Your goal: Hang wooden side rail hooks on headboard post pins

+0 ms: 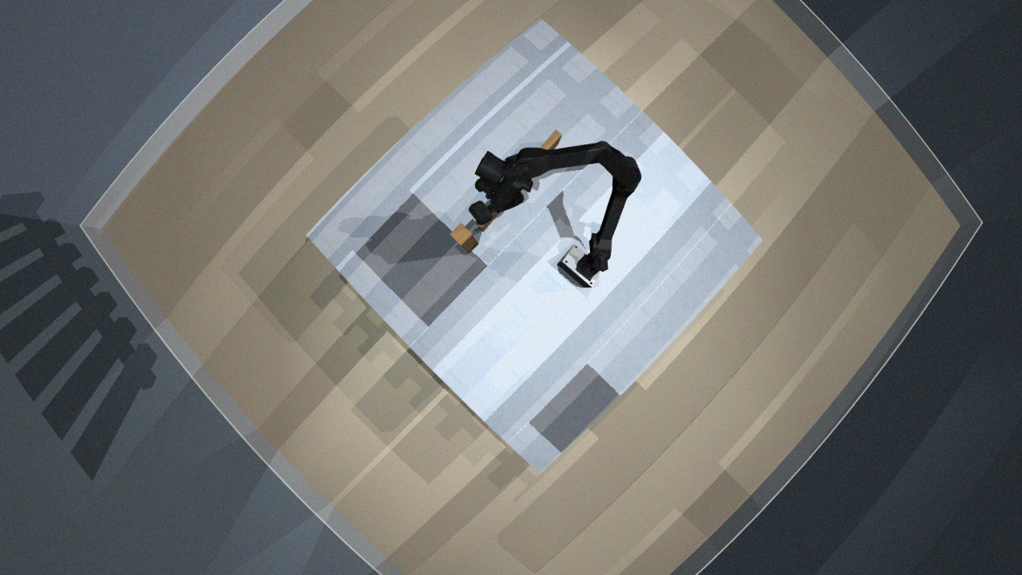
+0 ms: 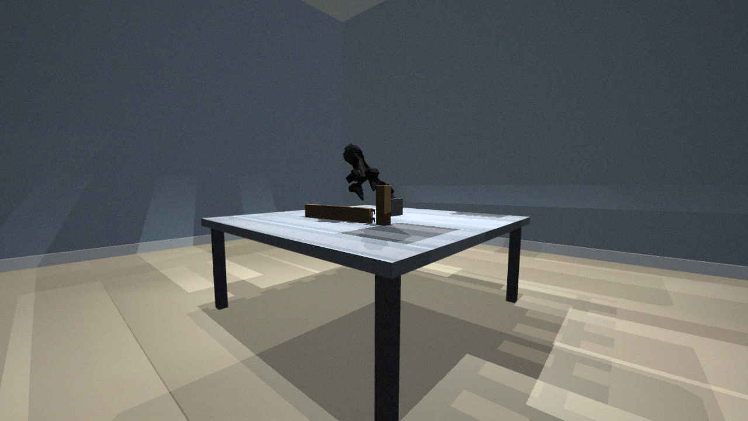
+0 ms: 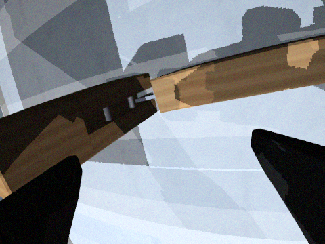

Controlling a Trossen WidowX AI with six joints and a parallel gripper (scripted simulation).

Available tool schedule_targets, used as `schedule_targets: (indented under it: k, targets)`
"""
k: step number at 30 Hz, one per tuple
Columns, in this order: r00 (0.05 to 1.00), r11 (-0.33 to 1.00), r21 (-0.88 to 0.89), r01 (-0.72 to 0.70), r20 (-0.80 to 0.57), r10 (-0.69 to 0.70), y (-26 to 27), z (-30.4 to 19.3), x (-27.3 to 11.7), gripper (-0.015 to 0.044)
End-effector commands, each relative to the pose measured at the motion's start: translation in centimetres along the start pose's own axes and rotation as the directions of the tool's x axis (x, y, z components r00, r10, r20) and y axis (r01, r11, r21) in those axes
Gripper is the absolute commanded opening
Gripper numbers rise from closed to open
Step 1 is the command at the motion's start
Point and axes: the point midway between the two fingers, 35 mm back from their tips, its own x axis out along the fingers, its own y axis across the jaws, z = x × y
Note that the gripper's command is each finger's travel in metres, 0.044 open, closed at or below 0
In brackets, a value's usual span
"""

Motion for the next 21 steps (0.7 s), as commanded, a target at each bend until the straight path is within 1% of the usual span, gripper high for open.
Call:
schedule_targets:
  k: [1, 4, 8, 11, 15, 17, 21]
  targets:
    - [0.988, 0.917, 0.368, 0.155, -0.042, -0.151, -0.3, 0.8, 0.0, 0.0440]
    - [0.972, 0.806, 0.549, 0.221, -0.057, -0.228, -0.4, 1.3, -0.3, 0.0440]
    - [0.942, 0.606, 0.750, 0.265, -0.067, -0.329, -0.6, 1.9, -0.7, 0.0440]
    - [0.913, 0.434, 0.864, 0.255, -0.068, -0.402, -0.7, 2.3, -1.1, 0.0440]
    - [0.870, 0.208, 0.961, 0.183, -0.059, -0.489, -0.8, 2.9, -1.7, 0.0440]
    - [0.862, 0.170, 0.972, 0.164, -0.057, -0.504, -0.8, 3.0, -1.8, 0.0440]
    - [0.862, 0.170, 0.972, 0.164, -0.057, -0.504, -0.8, 3.0, -1.8, 0.0440]
